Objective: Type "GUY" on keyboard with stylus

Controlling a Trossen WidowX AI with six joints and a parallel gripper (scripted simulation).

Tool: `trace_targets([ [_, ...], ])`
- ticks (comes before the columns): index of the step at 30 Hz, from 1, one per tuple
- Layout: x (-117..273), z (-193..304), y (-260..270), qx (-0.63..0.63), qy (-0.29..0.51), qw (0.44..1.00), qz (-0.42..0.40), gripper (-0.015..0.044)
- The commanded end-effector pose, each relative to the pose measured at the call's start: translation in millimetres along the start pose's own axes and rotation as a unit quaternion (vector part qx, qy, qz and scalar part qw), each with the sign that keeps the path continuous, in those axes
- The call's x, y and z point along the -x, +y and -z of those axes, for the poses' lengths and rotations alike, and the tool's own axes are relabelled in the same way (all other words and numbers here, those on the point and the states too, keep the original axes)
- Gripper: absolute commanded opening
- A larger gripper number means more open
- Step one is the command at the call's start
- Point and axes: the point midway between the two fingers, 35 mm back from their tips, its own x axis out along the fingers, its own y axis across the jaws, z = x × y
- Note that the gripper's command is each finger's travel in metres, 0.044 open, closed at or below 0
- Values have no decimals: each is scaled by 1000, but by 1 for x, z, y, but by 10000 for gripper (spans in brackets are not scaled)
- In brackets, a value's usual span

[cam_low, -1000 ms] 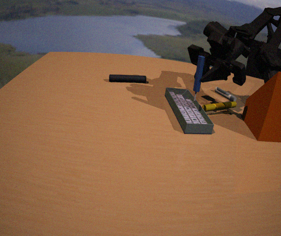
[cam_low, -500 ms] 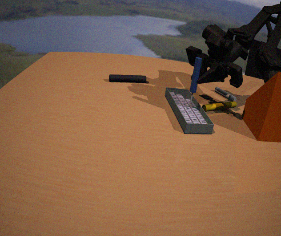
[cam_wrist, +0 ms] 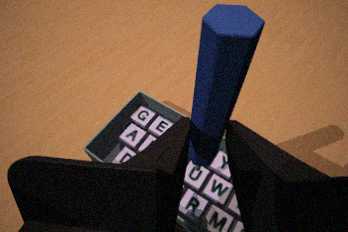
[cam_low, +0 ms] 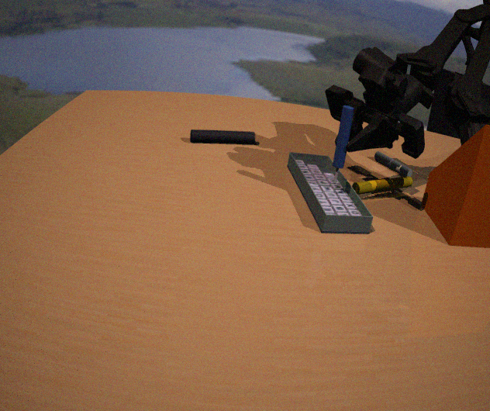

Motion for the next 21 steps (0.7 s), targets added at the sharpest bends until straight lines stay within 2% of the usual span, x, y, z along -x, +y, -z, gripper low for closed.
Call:
trace_targets([
  [1,0,1,2,2,-1,1000,-3,0],
  [7,0,1,2,2,-1,1000,-3,0],
  [10,-2,0,2,2,-1,1000,-3,79],
  [21,-6,2,2,2,0,1000,-4,81],
])
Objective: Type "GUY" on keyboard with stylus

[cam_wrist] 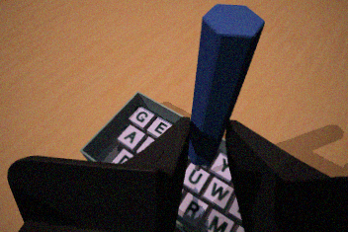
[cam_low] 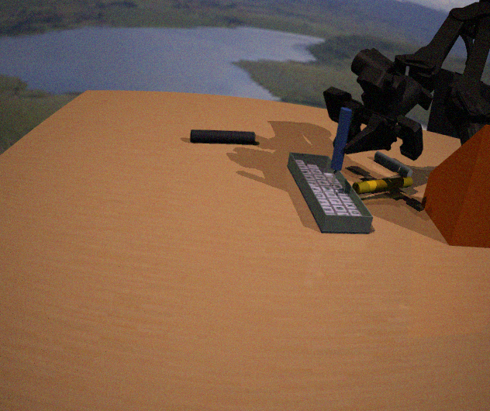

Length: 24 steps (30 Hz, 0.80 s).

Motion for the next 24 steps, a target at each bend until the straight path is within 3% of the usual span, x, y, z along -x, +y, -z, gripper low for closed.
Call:
trace_targets([
  [1,-1,2,2,1,0,1000,-3,81],
  [24,-7,11,2,2,0,1000,-3,81],
])
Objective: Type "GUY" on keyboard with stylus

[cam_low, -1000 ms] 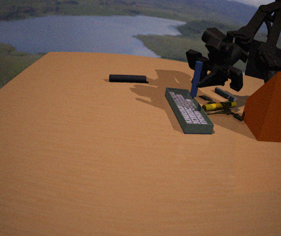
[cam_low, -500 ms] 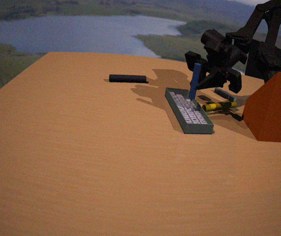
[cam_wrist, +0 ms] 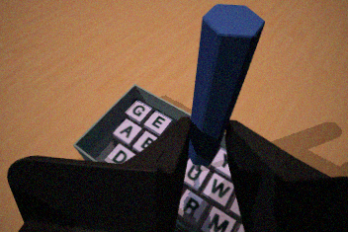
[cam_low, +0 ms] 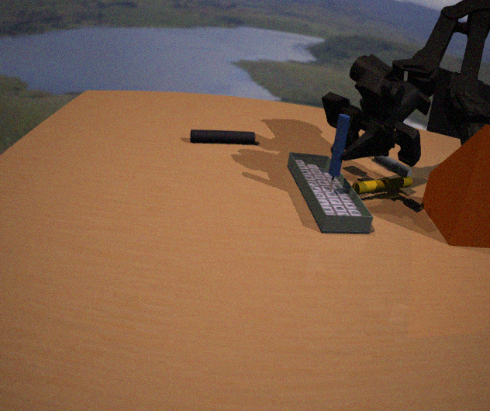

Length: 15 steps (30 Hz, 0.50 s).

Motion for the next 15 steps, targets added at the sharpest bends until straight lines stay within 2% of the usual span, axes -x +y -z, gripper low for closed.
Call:
trace_targets([
  [1,-1,2,3,1,0,1000,-4,81],
  [15,-4,8,3,1,0,1000,-4,81],
])
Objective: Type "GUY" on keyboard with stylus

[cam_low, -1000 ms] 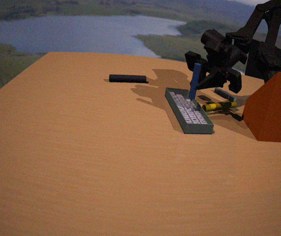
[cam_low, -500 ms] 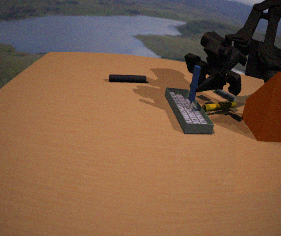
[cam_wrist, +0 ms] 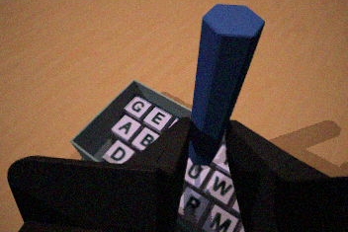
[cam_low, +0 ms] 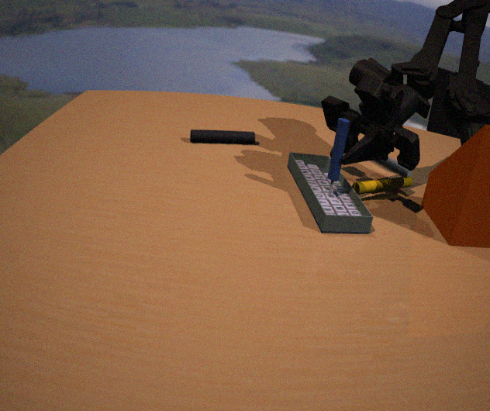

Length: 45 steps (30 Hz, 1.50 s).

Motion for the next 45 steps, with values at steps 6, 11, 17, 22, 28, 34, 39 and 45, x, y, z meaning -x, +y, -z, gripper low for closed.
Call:
trace_targets([
  [6,0,1,3,1,1,1000,-4,81],
  [11,0,1,3,1,1,1000,-4,81],
  [17,4,-9,2,1,1,1000,-5,81],
  [22,10,-20,2,1,1,1000,-4,81],
  [28,18,-32,2,0,0,1000,-3,81],
  [34,19,-33,3,0,-1,1000,-3,81],
  [39,18,-31,6,2,0,1000,-7,78],
  [45,17,-33,0,1,0,1000,-7,0],
])
